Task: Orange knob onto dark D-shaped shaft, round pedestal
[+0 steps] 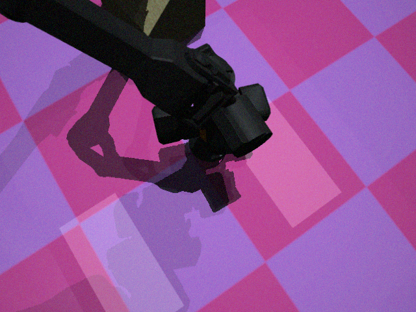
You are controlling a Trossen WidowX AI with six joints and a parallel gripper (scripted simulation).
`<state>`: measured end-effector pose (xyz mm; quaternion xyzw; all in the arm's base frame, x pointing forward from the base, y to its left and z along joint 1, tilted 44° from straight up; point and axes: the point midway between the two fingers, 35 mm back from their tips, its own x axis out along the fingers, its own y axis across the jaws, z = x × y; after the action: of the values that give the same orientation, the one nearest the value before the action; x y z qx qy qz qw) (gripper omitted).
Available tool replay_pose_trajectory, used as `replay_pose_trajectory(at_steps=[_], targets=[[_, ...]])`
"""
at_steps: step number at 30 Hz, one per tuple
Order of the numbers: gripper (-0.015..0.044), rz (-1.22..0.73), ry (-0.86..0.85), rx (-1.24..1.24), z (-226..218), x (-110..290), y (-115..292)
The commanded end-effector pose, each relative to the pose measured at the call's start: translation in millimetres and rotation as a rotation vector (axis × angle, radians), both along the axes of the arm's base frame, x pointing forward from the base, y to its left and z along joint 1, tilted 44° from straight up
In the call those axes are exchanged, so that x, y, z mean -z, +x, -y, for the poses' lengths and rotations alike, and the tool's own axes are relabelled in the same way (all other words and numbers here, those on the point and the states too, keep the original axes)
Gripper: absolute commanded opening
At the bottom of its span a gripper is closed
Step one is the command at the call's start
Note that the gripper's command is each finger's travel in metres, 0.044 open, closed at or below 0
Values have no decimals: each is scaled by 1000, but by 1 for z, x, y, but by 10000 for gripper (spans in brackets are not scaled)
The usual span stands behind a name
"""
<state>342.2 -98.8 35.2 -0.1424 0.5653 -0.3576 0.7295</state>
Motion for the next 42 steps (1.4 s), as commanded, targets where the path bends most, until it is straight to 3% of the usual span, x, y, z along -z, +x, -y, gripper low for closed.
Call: replay_pose_trajectory(at_steps=[1,42], targets=[[0,6,-2,6,1,1,1],[0,6,-2,7,1,3,1]])
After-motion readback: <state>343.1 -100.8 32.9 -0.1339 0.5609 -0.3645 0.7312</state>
